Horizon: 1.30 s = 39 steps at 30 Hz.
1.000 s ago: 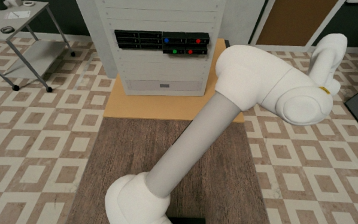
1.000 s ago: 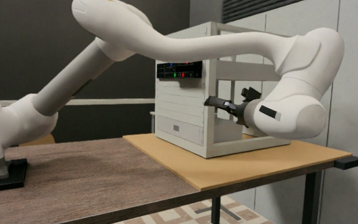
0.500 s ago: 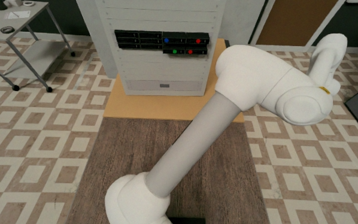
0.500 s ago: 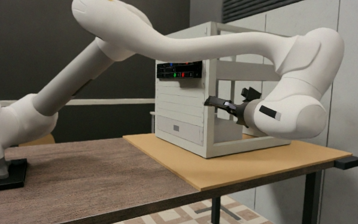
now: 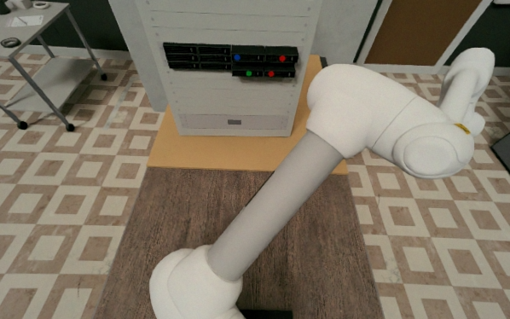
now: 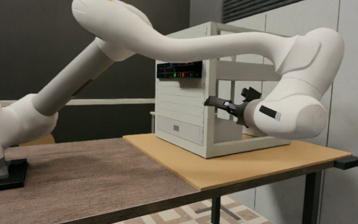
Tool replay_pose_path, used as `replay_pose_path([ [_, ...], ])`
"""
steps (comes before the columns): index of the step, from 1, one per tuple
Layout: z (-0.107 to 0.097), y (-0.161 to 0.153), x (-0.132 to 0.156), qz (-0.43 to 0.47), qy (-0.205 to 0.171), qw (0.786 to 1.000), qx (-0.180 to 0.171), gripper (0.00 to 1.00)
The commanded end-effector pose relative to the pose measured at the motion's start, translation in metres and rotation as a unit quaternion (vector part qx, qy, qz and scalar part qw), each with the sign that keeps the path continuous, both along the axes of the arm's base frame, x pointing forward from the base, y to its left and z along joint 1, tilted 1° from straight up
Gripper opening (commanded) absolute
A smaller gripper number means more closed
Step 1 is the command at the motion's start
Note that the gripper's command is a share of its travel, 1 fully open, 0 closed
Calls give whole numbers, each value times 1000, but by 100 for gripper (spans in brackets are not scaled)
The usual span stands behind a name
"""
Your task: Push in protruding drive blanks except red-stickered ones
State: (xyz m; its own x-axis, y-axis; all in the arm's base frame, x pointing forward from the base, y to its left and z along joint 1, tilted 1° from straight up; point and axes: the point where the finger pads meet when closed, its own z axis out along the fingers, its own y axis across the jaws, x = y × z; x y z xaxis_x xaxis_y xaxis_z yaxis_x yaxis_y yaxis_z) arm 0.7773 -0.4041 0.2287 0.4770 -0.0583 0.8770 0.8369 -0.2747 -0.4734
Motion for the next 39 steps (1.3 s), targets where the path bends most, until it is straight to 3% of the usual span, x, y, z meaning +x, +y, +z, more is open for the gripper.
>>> replay_pose_path([
  [1,2,0,0,-1,-1,1000,0,100],
  [14,8,14,-7,-24,13,999,19,100],
  [19,15,31,-16,-52,29,997,40,100],
  [29,43,87,-45,-151,82,978,119,100],
  [31,43,87,-45,-151,82,978,119,100],
  [39,75,152,-78,-260,139,933,206,100],
])
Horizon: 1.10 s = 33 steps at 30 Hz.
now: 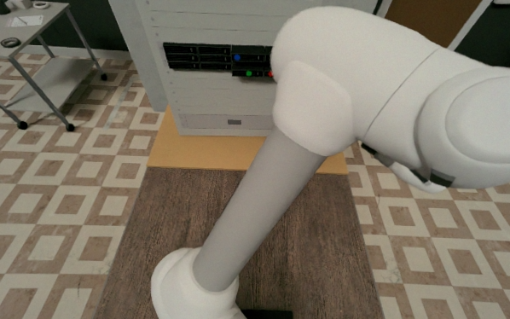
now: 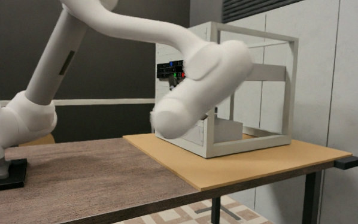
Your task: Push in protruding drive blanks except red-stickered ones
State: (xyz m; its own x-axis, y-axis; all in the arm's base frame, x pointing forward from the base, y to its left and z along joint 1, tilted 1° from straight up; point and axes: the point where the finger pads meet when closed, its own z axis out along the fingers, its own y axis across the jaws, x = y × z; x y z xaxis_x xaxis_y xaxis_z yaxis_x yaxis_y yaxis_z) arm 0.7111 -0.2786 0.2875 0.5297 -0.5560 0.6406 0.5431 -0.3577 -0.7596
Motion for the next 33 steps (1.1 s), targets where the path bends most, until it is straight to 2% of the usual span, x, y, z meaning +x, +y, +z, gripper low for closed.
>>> replay_pose_path([
  [1,21,34,-15,-64,29,997,44,100],
  [7,43,80,-38,-143,72,981,106,100],
  [9,43,80,-38,-143,72,981,106,100],
  [16,69,133,-65,-233,120,949,177,100],
  [21,84,162,-80,-281,147,924,215,100],
  [33,104,201,-99,-345,178,883,263,100],
])
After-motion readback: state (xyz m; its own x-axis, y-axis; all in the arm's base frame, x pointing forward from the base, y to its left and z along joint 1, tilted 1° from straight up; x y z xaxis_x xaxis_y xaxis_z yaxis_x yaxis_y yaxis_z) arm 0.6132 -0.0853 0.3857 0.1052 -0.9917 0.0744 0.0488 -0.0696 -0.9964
